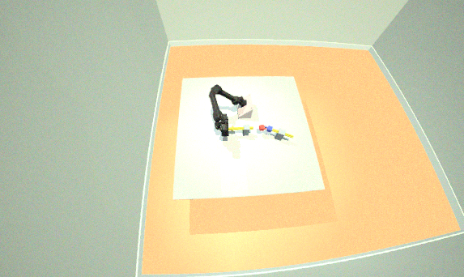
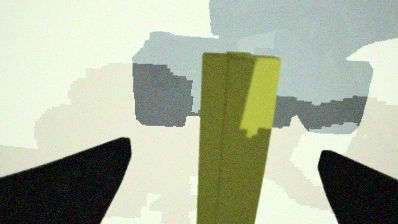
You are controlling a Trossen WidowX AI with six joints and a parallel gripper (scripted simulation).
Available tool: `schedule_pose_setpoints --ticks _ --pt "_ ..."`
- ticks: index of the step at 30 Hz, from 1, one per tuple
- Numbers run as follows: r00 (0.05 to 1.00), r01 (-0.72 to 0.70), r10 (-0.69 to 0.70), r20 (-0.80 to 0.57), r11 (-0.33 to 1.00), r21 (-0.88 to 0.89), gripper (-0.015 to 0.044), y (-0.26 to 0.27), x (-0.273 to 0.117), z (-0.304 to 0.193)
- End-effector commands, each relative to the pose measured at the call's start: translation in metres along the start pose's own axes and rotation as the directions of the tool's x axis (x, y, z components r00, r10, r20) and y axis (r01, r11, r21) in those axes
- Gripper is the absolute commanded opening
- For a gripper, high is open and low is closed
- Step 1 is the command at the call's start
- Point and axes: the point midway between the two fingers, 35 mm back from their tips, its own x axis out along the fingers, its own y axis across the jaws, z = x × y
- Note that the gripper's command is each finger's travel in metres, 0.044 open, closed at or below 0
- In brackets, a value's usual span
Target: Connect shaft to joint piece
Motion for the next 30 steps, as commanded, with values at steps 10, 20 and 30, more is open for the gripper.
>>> schedule_pose_setpoints --ticks 10,20,30 --pt "1.0 0.003 -0.003 0.006 1.0 -0.001 0.0387 -0.0014 0.0157 0.001" --pt "1.0 0.003 -0.003 0.006 1.0 -0.001 0.0125 -0.0014 0.0157 0.001" --pt "1.0 0.003 -0.003 0.006 1.0 -0.001 0.0102 -0.0014 0.0157 0.001"
